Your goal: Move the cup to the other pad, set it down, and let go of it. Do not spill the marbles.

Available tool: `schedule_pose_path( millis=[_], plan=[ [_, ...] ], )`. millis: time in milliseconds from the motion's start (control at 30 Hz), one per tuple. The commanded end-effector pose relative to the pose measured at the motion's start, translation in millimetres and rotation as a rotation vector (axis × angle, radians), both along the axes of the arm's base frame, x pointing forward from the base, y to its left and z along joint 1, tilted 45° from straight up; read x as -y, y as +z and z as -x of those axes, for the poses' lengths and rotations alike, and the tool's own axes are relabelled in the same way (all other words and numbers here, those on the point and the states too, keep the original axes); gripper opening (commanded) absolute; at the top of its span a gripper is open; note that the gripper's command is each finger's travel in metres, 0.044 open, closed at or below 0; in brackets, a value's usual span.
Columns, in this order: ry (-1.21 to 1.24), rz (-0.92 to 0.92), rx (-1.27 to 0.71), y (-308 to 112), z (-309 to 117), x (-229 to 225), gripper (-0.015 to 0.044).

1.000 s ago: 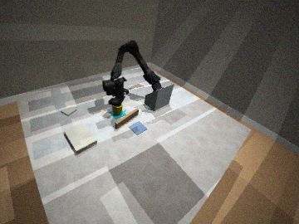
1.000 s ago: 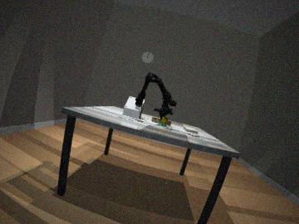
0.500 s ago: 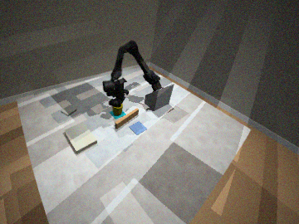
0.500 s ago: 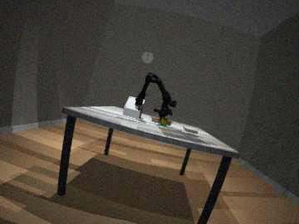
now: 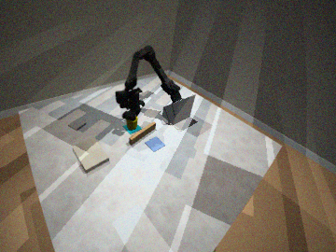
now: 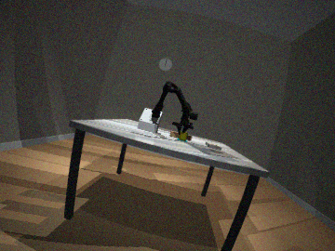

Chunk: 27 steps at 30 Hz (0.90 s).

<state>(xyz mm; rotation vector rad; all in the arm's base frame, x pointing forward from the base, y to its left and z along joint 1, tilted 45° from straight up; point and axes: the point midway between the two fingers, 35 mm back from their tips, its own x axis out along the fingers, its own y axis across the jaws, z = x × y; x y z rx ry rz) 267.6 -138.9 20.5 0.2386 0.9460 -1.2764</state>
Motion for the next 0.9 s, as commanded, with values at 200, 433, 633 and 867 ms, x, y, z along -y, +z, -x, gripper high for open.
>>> schedule_pose_path(
  millis=[200, 433, 633, 867],
  plan=[
    [0.000, -0.001, 0.002, 6.7, -1.4, -7.3, 0.0147],
    [0.002, -0.003, 0.000, 12.5, -1.2, -14.7, 0.0147],
    [0.002, -0.003, -0.002, 17.3, -0.7, -21.2, 0.0147],
    [0.003, -0.003, -0.005, 22.4, 0.6, -28.6, 0.0147]
  ],
)
